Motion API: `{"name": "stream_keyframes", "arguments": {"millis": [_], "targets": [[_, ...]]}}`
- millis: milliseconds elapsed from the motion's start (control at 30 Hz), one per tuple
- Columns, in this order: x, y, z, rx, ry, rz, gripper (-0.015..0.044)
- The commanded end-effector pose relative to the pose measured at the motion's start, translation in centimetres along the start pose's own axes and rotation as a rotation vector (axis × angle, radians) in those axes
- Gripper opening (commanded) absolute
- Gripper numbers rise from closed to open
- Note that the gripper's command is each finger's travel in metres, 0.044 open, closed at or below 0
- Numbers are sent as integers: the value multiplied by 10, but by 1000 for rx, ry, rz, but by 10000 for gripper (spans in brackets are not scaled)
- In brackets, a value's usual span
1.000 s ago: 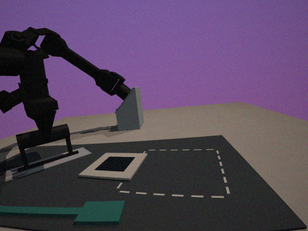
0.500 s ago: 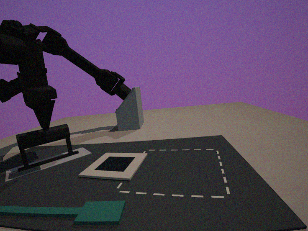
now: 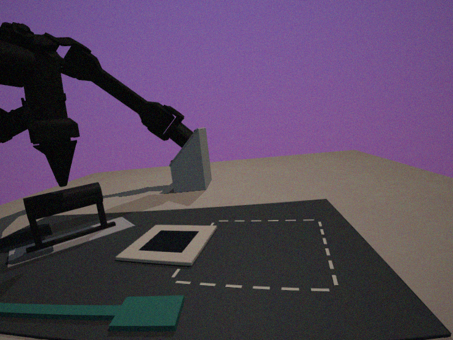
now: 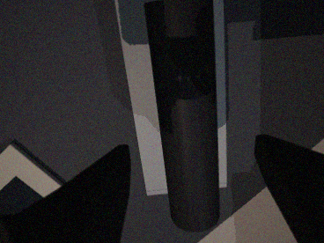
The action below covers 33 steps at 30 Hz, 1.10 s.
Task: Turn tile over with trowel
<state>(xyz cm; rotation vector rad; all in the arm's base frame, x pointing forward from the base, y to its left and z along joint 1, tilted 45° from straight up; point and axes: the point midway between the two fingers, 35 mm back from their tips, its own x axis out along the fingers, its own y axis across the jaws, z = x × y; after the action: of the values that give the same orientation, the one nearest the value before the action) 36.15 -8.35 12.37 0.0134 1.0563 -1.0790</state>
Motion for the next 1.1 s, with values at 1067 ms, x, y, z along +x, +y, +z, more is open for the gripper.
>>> {"name": "stream_keyframes", "arguments": {"millis": [1067], "targets": [[36,-1,1,-43,-1,-3,130]]}}
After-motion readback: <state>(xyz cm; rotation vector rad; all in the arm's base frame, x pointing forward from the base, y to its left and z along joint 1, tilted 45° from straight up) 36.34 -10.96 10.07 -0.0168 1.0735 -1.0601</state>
